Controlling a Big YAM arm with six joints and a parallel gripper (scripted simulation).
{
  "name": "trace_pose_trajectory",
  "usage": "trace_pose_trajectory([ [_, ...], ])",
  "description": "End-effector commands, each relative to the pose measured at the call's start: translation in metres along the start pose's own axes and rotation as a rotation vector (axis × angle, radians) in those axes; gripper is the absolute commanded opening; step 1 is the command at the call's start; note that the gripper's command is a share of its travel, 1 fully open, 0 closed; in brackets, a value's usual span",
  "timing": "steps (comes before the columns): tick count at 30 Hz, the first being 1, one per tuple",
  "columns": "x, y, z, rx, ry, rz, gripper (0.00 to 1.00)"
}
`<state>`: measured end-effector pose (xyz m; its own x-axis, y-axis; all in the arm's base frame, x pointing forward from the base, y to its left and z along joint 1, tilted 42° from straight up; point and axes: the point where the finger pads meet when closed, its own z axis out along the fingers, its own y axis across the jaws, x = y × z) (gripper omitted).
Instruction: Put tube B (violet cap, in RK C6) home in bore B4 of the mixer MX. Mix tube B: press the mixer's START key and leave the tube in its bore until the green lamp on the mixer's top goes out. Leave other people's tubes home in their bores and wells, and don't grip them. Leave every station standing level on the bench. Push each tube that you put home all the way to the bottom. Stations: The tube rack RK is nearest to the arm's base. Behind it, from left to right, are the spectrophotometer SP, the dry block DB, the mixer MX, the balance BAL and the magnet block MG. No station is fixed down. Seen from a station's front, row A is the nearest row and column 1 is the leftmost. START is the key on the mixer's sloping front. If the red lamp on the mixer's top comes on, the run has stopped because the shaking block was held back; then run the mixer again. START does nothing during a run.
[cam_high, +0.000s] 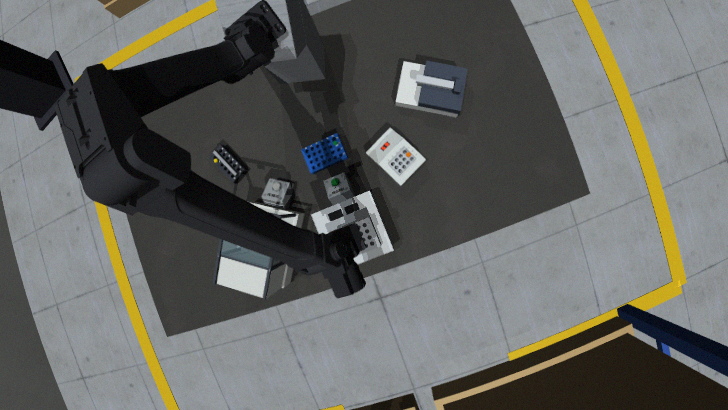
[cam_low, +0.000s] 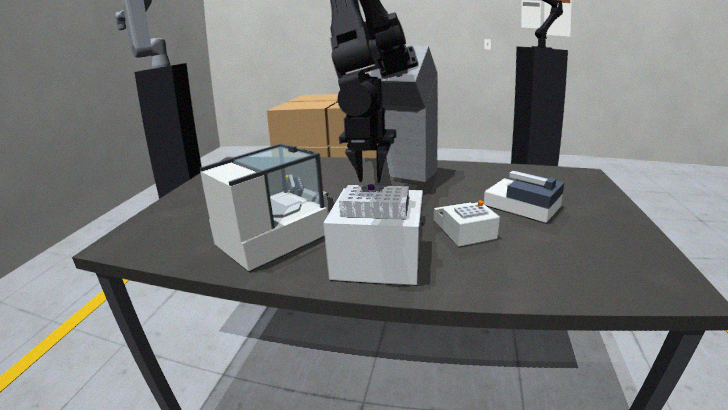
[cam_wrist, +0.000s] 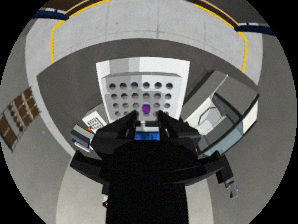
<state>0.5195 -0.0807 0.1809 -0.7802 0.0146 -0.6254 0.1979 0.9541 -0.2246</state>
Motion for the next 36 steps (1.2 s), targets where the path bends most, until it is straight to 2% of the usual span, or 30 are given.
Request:
trace_pose_trajectory([
  [1,-0.012,-0.001,-0.007,-0.001,-0.027,0.006,0.36],
  [12,-0.012,-0.001,-0.007,-0.001,-0.027,0.006,0.36],
  [14,-0.028,0.003,-0.024,-0.006,-0.057,0.015,0.36],
  [36,-0.022,0.004,-0.056,-0.007,-0.048,0.013,0.36],
])
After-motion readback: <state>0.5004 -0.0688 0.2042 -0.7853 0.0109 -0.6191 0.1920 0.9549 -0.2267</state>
